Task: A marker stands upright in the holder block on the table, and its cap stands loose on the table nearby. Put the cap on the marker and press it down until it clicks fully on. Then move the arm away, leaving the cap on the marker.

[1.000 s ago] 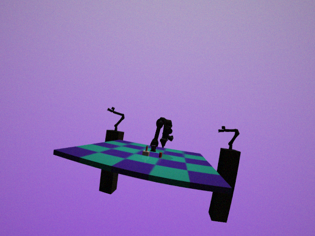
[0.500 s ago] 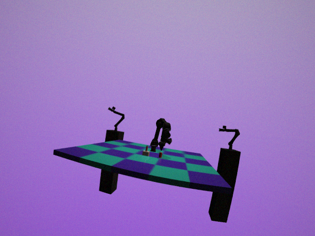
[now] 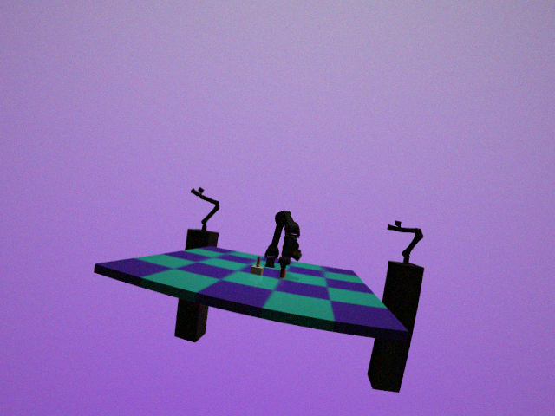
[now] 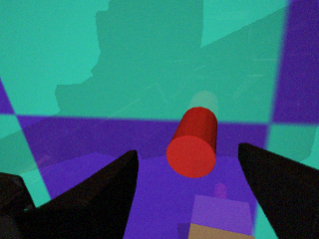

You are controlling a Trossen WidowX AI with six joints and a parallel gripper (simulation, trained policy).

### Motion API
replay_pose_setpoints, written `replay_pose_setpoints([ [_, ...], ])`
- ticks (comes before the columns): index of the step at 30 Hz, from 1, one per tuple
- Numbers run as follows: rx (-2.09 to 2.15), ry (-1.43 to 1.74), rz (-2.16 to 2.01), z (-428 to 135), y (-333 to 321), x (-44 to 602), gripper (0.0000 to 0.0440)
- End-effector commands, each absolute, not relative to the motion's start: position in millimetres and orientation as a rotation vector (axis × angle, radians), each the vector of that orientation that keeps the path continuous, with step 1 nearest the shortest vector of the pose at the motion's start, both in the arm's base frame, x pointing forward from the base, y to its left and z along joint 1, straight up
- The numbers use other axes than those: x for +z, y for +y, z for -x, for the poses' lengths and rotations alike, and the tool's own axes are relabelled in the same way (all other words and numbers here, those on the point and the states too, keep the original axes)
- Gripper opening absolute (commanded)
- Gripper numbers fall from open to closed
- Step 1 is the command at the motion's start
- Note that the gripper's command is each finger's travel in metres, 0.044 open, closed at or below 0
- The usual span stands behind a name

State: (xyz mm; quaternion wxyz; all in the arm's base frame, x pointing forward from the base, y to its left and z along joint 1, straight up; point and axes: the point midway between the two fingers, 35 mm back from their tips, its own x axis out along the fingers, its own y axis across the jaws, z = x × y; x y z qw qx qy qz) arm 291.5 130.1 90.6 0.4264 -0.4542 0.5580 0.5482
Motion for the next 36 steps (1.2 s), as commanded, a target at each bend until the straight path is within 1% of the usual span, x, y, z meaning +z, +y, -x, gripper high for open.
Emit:
replay_pose_setpoints([
  [1, 1.397, 1.403, 1.139, -288.5, 129.8, 78.3, 0.0278],
  [8, 1.417, 1.389, 1.175, -286.8, 129.0, 65.1, 0.0265],
  [12, 1.424, 1.378, 1.199, -286.0, 128.4, 60.5, 0.024],
  [14, 1.423, 1.371, 1.211, -285.7, 127.9, 59.0, 0.021],
  [19, 1.402, 1.335, 1.237, -288.8, 127.8, 66.5, 0.0084],
  [20, 1.394, 1.325, 1.24, -290.4, 127.0, 70.0, 0.008],
  [27, 1.332, 1.257, 1.276, -304.6, 122.3, 94.3, 0.0105],
  [36, 1.266, 1.208, 1.266, -317.5, 108.7, 128.2, 0.0105],
])
